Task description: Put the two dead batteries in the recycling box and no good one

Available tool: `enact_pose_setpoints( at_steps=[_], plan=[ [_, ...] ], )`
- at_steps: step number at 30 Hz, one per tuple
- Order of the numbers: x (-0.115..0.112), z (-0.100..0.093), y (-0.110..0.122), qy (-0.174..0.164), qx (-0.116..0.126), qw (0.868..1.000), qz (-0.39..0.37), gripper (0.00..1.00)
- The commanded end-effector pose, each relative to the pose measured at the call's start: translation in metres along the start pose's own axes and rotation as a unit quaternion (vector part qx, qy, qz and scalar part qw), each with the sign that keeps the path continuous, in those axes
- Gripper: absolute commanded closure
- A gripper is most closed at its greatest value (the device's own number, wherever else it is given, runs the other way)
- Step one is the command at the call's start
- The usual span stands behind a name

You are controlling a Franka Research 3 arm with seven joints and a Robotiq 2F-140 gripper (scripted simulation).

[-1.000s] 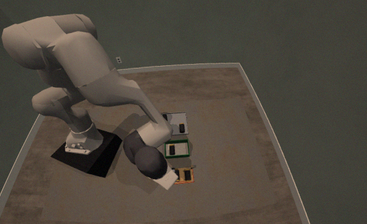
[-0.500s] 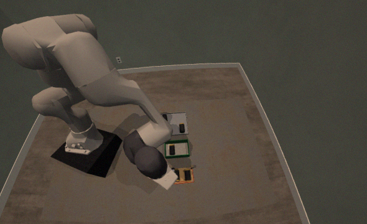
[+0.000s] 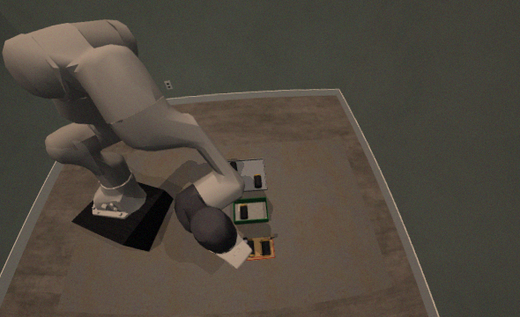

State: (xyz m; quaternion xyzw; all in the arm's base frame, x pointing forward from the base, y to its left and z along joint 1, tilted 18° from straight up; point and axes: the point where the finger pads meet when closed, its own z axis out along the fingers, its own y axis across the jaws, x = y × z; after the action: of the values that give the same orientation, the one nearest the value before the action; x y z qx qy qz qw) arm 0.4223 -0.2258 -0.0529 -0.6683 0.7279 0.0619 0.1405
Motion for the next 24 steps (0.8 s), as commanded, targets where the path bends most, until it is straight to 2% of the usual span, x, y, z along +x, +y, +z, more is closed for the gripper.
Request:
enact_pose_setpoints(
  at_steps=[1, 10, 19, 24],
  plan=[
    [-0.001, 0.000, 0.000, 0.000, 0.001, 1.000, -0.001, 0.71],
    [-0.001, 0.001, 0.000, 0.000, 0.001, 1.000, -0.001, 0.71],
    [-0.001, 0.033, 0.000, 0.000, 0.001, 1.000, -0.001, 0.71],
    [-0.001, 0.035, 0.000, 0.000, 0.001, 1.000, -0.001, 0.71]
  ],
)
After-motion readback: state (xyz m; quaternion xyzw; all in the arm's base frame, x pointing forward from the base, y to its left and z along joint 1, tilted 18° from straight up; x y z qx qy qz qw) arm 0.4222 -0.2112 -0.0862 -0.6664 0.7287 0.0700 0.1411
